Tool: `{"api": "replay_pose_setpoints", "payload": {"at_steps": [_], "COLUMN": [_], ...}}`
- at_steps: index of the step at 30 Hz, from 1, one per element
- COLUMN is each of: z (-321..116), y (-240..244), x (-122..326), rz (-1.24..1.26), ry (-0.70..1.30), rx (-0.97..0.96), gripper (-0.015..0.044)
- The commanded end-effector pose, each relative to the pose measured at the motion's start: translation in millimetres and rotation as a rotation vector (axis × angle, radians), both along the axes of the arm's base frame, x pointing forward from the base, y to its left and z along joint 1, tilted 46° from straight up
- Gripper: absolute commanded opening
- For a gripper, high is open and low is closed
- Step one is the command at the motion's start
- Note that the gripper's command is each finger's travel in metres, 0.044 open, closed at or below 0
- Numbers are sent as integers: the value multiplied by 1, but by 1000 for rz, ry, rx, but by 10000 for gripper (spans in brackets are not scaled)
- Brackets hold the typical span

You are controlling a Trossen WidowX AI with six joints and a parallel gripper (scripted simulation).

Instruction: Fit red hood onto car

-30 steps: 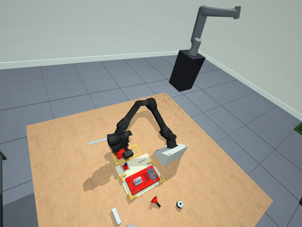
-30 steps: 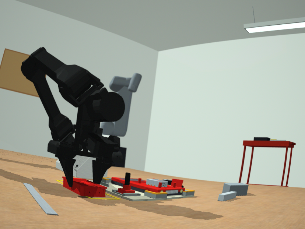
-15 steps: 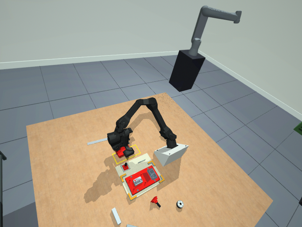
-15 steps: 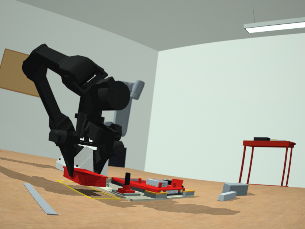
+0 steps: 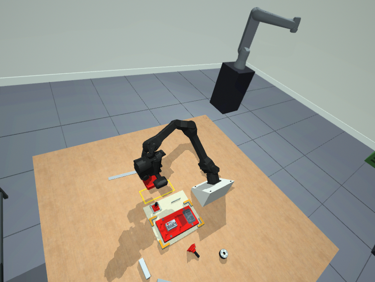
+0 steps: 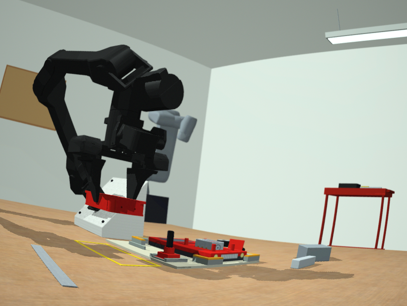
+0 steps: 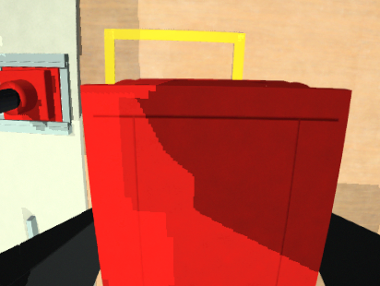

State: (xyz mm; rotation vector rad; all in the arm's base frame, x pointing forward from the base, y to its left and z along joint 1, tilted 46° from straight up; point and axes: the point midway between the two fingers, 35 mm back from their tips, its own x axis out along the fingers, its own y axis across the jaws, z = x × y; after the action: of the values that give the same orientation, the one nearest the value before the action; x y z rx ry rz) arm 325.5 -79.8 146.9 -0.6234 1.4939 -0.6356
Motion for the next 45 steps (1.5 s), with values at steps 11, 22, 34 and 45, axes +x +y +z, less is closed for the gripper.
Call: {"api": "replay_pose_setpoints", "payload": {"at_steps": [11,22,34,45], "z": [-12,-59,-115,-161], "y": [28,79,135,176], "x": [12,28,30,18], "rz": [0,-11,-25,-37], "ry": [-7,-23,-34,-43], "rx": [11,30,29,12], "gripper": [0,0,0,0]}}
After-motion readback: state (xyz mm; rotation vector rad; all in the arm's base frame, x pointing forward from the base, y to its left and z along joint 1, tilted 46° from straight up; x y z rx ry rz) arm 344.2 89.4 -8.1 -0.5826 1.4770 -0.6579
